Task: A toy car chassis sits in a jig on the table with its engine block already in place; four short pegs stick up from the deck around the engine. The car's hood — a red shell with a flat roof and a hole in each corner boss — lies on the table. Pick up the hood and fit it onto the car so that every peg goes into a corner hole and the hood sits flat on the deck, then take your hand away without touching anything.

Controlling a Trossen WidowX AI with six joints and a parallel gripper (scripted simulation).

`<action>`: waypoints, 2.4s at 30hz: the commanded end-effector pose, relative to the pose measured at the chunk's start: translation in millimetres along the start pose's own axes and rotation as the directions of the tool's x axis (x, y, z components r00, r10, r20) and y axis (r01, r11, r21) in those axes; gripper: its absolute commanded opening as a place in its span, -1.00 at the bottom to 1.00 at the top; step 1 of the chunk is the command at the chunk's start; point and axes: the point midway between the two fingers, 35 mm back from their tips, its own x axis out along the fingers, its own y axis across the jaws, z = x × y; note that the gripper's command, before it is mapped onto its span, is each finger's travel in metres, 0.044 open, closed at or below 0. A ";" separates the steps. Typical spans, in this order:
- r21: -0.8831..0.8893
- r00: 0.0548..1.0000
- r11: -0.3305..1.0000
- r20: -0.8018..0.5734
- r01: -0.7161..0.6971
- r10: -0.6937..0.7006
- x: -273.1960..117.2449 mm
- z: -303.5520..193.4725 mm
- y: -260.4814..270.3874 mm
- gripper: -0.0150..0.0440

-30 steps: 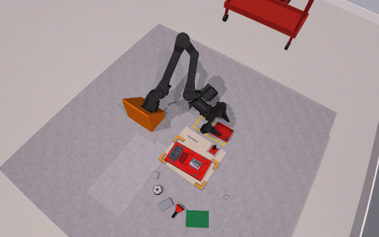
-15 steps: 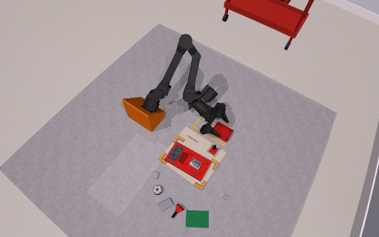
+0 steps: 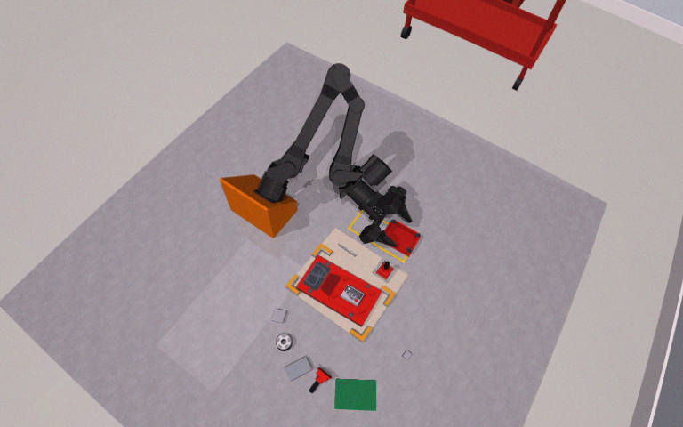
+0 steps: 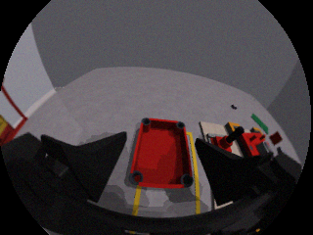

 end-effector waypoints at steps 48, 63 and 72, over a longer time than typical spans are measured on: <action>0.001 1.000 1.000 -0.002 0.001 -0.001 8.7 -16.2 -0.4 0.64; 0.000 1.000 1.000 -0.002 0.002 -0.002 3.8 -2.1 0.0 -0.36; 0.000 1.000 1.000 -0.002 0.003 -0.003 -3.7 14.5 0.2 -0.49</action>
